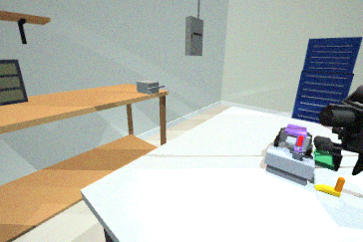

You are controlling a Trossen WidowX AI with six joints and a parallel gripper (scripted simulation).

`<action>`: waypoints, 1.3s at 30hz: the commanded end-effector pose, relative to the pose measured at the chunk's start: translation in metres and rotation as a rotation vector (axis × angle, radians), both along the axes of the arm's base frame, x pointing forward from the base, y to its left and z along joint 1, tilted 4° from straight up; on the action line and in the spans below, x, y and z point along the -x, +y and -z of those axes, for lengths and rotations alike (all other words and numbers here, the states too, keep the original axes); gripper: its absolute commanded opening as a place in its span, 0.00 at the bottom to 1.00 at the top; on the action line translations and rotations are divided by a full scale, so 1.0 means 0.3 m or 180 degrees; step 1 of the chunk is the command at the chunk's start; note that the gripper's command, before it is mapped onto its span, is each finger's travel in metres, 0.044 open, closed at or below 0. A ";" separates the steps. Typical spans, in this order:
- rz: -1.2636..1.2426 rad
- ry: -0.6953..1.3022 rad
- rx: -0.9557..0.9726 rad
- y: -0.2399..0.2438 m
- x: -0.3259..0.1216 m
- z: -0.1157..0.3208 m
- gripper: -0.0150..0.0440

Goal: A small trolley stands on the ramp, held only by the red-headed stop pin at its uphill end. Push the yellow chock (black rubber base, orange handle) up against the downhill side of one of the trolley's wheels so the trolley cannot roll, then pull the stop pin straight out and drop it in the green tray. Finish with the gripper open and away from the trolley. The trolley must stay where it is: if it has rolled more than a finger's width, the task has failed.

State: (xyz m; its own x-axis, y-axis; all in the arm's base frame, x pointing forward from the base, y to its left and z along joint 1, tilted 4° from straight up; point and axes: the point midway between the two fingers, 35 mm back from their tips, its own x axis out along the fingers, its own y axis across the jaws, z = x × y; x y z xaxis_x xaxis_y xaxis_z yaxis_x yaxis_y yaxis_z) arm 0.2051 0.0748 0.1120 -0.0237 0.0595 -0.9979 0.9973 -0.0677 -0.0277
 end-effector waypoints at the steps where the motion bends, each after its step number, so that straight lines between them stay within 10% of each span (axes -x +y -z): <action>1: 0.0010 -0.0003 -0.0011 0.003 0.000 0.016 0.58; 39: 0.0010 -0.0003 -0.0012 0.014 0.004 0.187 0.58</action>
